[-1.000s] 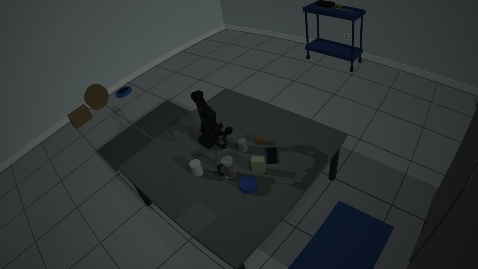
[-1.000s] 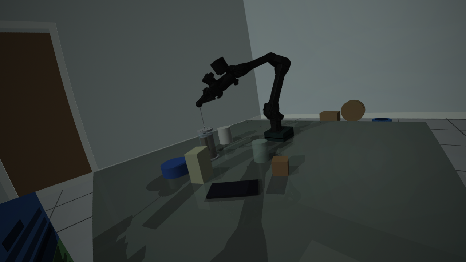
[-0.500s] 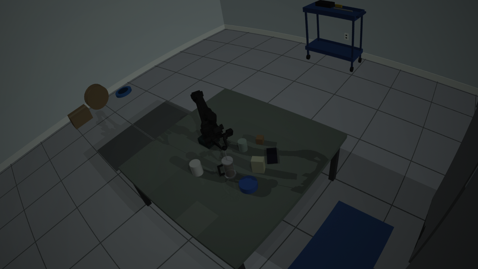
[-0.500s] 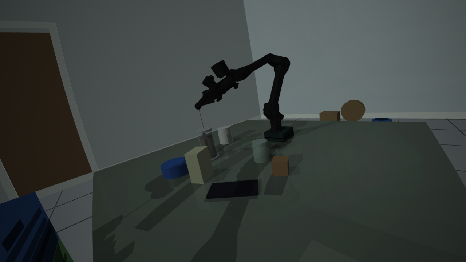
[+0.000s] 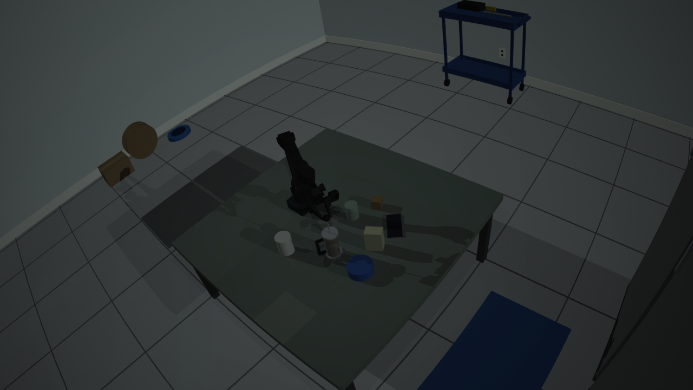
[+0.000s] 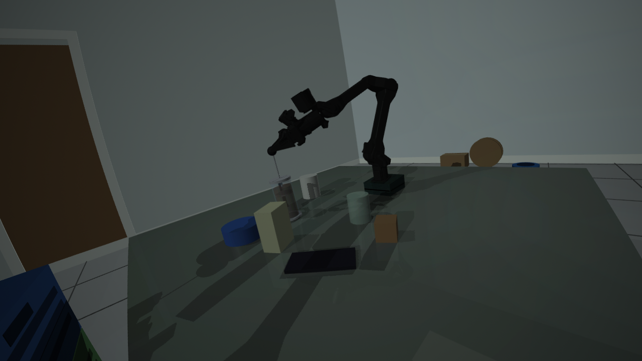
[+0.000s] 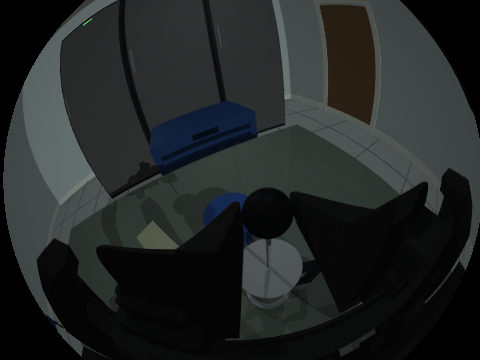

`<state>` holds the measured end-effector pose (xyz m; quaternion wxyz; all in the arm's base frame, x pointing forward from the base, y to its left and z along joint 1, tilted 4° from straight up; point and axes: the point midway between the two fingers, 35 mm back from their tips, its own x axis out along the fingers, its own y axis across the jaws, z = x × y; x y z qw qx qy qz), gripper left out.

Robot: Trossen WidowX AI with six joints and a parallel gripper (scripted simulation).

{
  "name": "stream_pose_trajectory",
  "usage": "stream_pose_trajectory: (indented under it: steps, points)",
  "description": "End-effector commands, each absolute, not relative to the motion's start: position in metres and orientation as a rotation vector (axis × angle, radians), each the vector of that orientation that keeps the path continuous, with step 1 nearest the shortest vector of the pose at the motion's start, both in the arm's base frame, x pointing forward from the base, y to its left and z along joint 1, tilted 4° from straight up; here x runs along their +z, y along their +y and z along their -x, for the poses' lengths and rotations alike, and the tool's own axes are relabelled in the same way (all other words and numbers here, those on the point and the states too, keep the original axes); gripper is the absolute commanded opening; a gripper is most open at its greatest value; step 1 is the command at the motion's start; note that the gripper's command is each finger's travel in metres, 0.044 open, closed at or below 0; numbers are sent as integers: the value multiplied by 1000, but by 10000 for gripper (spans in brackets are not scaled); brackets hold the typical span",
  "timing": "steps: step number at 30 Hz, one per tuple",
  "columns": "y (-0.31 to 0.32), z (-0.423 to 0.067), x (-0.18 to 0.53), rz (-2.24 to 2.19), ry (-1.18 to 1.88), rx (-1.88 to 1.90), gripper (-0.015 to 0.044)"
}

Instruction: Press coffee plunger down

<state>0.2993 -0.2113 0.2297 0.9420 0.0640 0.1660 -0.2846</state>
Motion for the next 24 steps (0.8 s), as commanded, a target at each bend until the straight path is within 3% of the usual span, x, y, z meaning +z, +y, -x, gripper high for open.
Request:
stream_pose_trajectory:
  steps: [1,24]
  points:
    - [-210,-299,192,-163,422,-579,122]
    - [-217,-312,165,-163,421,-579,122]
